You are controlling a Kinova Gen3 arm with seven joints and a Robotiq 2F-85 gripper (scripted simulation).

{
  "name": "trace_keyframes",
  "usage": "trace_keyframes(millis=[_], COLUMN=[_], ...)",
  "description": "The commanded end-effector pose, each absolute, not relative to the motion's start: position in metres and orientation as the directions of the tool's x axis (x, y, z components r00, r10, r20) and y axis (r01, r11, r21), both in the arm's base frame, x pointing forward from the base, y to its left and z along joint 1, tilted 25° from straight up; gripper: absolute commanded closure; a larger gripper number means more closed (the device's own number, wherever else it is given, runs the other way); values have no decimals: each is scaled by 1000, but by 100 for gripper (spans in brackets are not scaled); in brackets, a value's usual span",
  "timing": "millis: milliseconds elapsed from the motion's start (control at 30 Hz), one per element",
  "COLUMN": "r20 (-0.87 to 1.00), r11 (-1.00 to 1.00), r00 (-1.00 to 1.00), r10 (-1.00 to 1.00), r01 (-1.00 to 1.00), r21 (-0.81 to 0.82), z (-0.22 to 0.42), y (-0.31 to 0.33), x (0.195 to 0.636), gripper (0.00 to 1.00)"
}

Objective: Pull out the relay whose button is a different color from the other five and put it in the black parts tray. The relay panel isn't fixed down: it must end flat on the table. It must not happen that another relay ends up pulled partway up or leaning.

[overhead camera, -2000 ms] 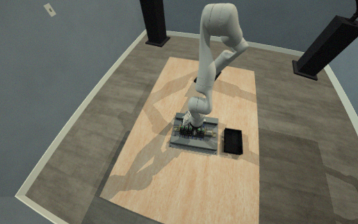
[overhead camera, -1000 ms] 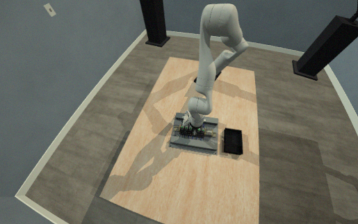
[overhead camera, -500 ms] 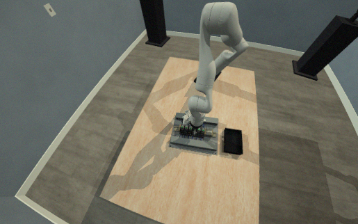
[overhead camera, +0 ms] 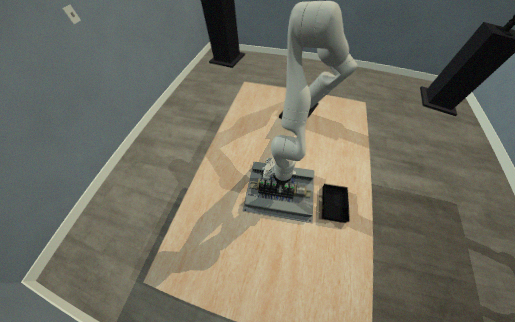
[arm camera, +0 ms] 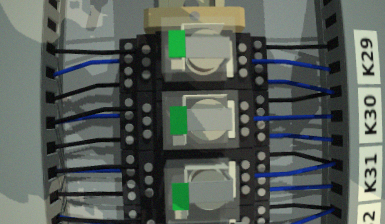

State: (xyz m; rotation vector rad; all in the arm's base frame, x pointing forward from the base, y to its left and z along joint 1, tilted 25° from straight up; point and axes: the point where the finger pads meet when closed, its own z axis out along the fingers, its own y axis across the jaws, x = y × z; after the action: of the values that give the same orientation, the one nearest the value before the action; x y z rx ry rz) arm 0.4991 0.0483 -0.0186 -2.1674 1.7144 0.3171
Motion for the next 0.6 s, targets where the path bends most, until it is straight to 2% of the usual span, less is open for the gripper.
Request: trace_keyframes(millis=[0,567], r20=[-388,-388], r11=[-195,-184], r00=[239,239], r10=[-890,-890], r01=[-969,-967], r21=[-150,-174], z=[-18,-18], y=[48,47], x=[499,499], gripper=[100,100])
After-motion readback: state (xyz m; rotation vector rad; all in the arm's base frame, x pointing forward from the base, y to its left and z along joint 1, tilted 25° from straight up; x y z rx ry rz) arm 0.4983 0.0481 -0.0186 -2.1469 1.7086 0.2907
